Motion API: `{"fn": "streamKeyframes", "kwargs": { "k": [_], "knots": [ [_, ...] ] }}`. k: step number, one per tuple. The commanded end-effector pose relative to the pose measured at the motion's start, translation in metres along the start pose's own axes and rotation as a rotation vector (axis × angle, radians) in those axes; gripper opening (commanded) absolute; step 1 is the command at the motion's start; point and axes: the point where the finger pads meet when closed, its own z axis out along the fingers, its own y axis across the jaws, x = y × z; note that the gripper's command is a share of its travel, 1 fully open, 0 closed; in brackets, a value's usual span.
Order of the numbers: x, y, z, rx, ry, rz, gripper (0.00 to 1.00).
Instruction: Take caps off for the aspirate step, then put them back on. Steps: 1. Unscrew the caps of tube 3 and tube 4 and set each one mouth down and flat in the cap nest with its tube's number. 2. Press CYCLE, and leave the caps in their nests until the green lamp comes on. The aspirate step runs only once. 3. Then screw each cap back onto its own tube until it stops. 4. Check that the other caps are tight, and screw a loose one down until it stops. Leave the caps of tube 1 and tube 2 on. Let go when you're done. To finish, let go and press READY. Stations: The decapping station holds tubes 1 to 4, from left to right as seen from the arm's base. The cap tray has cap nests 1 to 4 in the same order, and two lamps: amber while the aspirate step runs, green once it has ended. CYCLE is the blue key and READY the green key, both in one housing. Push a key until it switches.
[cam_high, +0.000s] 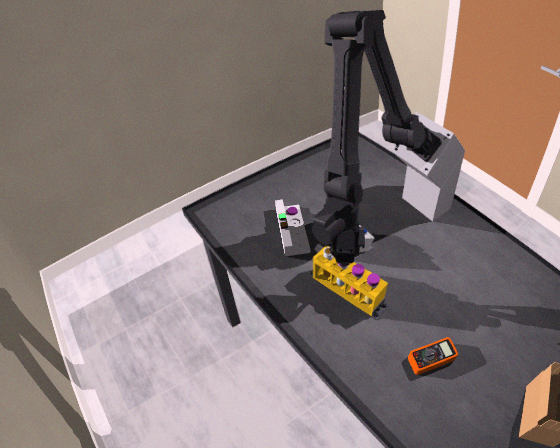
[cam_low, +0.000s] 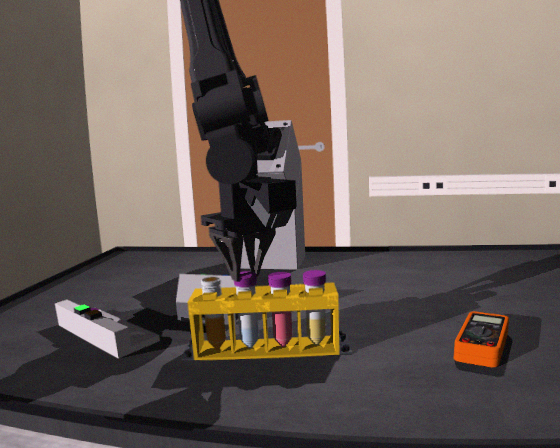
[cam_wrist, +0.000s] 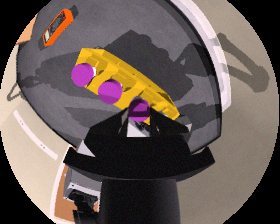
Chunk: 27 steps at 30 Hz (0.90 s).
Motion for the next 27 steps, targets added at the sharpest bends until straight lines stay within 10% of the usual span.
{"fn": "streamKeyframes", "kwargs": {
  "k": [1, 21, 27],
  "knots": [
    [-0.0072, -0.0074, -0.0026, 0.015, -0.017, 0.003, 0.49],
    [-0.0072, -0.0074, -0.0026, 0.015, -0.017, 0.003, 0.49],
    [-0.0078, -0.0134, 0.0051, 0.022, -0.017, 0.263, 0.49]
  ]
}}
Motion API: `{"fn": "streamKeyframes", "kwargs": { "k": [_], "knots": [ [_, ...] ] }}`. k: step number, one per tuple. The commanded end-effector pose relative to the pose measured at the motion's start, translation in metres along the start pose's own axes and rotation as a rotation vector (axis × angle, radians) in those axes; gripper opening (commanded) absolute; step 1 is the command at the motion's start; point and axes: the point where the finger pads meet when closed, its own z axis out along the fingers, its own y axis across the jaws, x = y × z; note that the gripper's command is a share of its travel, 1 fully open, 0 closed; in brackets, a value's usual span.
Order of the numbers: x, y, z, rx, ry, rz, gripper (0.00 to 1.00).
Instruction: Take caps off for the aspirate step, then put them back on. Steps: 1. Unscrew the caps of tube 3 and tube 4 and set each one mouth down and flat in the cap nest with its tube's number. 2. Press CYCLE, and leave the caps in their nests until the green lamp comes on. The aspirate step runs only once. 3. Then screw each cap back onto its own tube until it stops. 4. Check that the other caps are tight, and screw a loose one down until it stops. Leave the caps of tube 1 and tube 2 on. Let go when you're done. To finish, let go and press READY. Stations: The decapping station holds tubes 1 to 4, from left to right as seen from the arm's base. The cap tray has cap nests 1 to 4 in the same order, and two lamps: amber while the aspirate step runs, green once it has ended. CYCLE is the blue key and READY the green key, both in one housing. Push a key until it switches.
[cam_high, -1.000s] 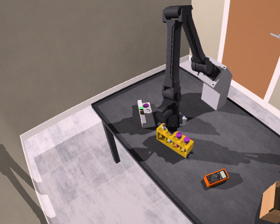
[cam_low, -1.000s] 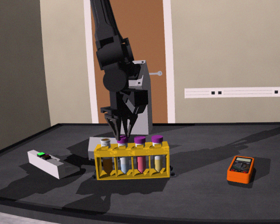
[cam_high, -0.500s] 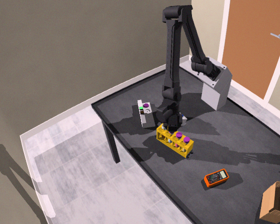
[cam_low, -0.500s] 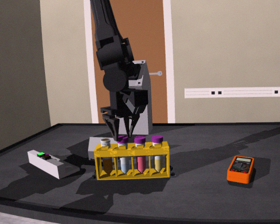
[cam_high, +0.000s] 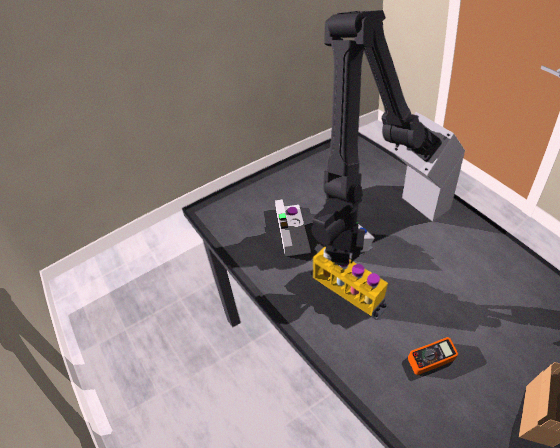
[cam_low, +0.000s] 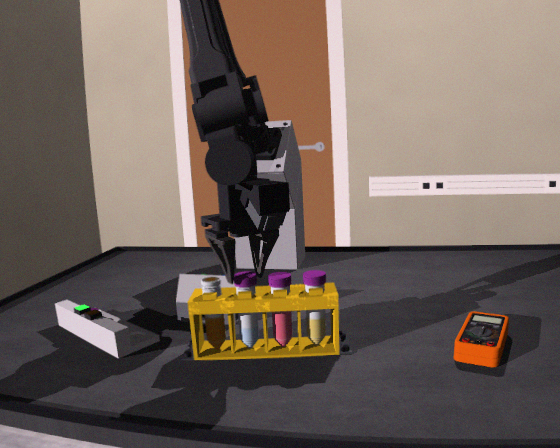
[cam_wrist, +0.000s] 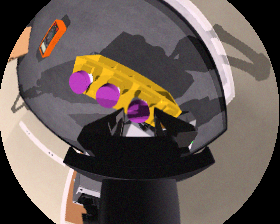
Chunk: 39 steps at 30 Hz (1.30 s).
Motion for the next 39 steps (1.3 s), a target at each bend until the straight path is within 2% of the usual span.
{"fn": "streamKeyframes", "kwargs": {
  "k": [1, 14, 15, 29, 30, 39],
  "knots": [
    [-0.009, -0.0106, 0.0036, 0.018, -0.014, 0.175, 0.49],
    [-0.01, -0.0124, 0.0057, 0.021, -0.02, 0.178, 0.49],
    [-0.0067, -0.0053, 0.0032, 0.01, -0.014, 0.157, 0.0],
    [-0.0067, -0.0053, 0.0032, 0.01, -0.014, 0.157, 0.0],
    [-0.0106, -0.0124, 0.0052, 0.021, -0.022, 0.211, 0.0],
    [-0.0092, -0.011, 0.0081, 0.017, -0.018, 0.509, 0.0]
  ]
}}
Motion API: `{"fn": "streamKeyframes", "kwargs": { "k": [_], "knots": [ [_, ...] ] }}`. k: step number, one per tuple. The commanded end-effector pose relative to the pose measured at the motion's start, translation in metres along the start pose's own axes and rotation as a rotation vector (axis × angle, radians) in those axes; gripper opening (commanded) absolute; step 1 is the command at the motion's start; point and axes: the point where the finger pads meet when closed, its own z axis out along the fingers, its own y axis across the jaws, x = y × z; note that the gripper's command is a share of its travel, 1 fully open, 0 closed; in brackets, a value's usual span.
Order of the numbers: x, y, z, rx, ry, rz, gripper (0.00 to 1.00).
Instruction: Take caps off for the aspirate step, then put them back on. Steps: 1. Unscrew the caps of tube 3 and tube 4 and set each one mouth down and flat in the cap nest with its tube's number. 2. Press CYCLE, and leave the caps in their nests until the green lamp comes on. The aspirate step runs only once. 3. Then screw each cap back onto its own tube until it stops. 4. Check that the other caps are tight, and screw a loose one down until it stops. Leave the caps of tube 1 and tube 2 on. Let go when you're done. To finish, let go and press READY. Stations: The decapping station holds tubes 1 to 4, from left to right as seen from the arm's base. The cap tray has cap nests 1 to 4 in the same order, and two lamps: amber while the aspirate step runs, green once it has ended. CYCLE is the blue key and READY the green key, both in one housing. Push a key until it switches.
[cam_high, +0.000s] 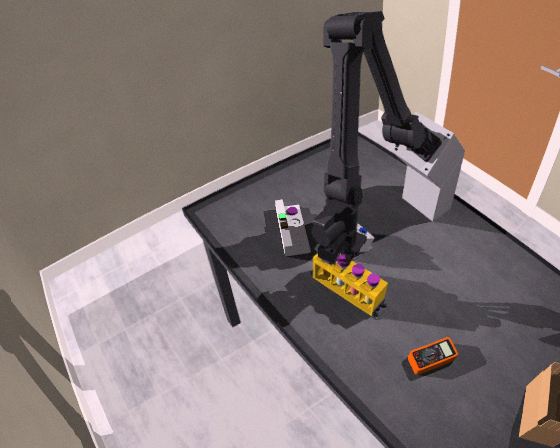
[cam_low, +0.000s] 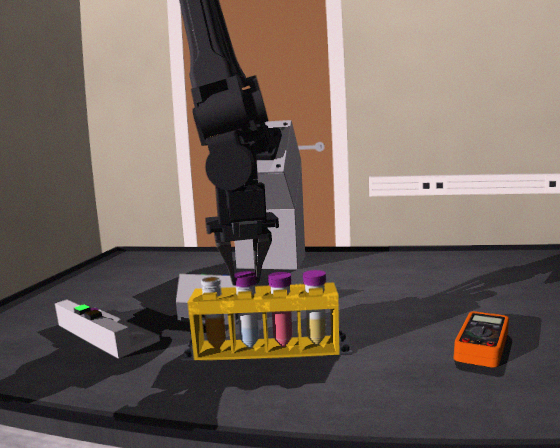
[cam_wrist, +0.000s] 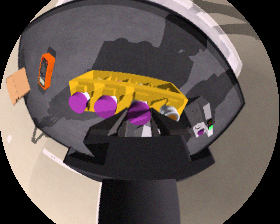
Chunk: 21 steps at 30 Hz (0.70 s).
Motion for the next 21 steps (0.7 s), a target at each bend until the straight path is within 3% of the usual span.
{"fn": "streamKeyframes", "kwargs": {
  "k": [1, 15, 21],
  "knots": [
    [-0.0131, -0.0076, 0.0024, 0.014, -0.022, 0.162, 0.0],
    [-0.0135, -0.0069, 0.0029, 0.008, -0.025, 0.594, 0.0],
    [-0.0087, -0.0031, -0.0012, 0.001, -0.018, 0.595, 0.0]
  ]
}}
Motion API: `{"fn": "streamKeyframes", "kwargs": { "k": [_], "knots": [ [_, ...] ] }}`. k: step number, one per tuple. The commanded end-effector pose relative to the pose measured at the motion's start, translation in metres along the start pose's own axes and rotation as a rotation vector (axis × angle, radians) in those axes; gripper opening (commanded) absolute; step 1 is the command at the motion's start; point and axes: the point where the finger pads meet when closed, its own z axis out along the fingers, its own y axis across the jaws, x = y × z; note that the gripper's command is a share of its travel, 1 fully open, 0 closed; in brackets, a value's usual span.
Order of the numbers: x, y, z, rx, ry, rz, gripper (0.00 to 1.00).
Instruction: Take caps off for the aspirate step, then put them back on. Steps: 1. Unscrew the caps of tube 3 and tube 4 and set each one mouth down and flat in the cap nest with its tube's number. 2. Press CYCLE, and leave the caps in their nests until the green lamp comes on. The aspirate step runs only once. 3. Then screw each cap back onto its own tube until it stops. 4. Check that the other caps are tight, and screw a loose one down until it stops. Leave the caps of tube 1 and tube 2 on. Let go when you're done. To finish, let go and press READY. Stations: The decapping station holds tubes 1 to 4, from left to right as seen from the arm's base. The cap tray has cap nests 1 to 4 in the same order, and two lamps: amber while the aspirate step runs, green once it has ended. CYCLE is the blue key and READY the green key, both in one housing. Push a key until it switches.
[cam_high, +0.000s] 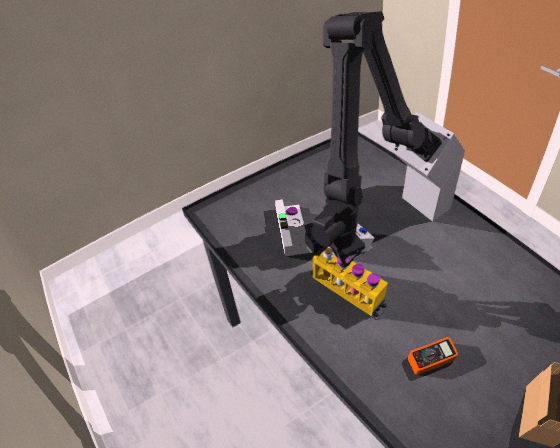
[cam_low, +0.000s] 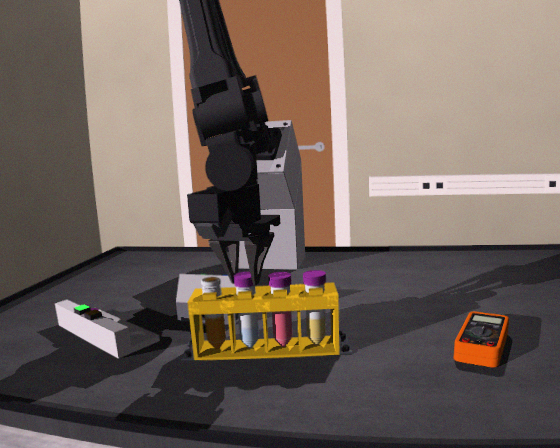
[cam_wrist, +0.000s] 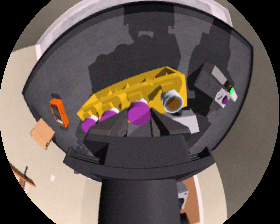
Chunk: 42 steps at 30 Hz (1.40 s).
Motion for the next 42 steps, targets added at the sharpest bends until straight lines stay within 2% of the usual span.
{"fn": "streamKeyframes", "kwargs": {
  "k": [1, 2, 3, 15, 17, 30, 32, 37, 42],
  "knots": [
    [-0.0095, 0.0023, -0.0019, -0.005, -0.019, 0.06, 0.0],
    [-0.0095, 0.0023, -0.0019, -0.005, -0.019, 0.06, 0.0],
    [-0.0095, 0.0023, -0.0019, -0.005, -0.019, 0.06, 0.49],
    [-0.0094, 0.0023, -0.0019, -0.005, -0.019, 0.06, 0.49],
    [-0.0181, 0.0033, -0.0044, -0.007, -0.037, -0.025, 0.49],
    [-0.0179, 0.004, -0.0044, -0.001, -0.038, -0.545, 0.49],
    [-0.0179, 0.004, -0.0044, -0.001, -0.038, -0.545, 0.49],
    [-0.0133, 0.0083, -0.0047, -0.006, -0.038, -0.738, 0.49],
    [-0.0101, 0.0097, -0.0066, -0.009, -0.038, -0.742, 0.49]
  ]
}}
